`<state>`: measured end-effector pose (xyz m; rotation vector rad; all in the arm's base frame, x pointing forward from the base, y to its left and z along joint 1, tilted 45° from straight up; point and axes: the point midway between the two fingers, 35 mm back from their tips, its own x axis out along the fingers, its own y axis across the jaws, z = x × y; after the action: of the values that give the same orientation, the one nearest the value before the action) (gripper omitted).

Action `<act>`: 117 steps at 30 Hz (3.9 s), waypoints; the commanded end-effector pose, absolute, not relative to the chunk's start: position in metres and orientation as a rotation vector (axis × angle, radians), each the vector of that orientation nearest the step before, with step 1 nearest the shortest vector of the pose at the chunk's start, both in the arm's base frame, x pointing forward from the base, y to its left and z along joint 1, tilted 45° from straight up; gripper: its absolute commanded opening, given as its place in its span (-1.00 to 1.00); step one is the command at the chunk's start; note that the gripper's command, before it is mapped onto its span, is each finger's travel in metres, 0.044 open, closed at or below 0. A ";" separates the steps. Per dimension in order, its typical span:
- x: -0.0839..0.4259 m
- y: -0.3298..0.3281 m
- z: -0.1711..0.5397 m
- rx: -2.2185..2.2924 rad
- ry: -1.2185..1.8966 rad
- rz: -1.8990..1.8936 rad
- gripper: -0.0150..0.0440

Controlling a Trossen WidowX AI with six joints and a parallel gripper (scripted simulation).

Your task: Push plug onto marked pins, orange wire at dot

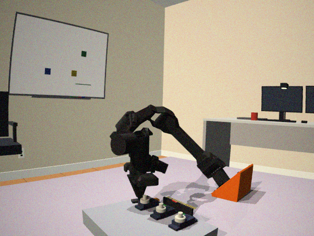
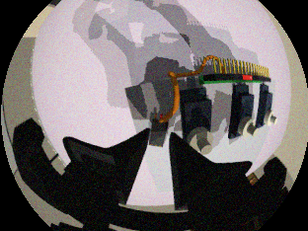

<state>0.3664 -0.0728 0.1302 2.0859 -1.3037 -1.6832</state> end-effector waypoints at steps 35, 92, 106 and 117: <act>0.358 -0.025 0.154 2.057 -1.257 -1.703 -0.49; 0.287 0.024 0.054 1.875 -0.936 -1.769 -0.49; 0.294 0.025 0.053 1.875 -0.936 -1.769 -0.49; 0.300 0.023 0.055 1.876 -0.936 -1.769 -0.49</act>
<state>0.2955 0.0237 0.0522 1.8705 -0.9379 -1.7773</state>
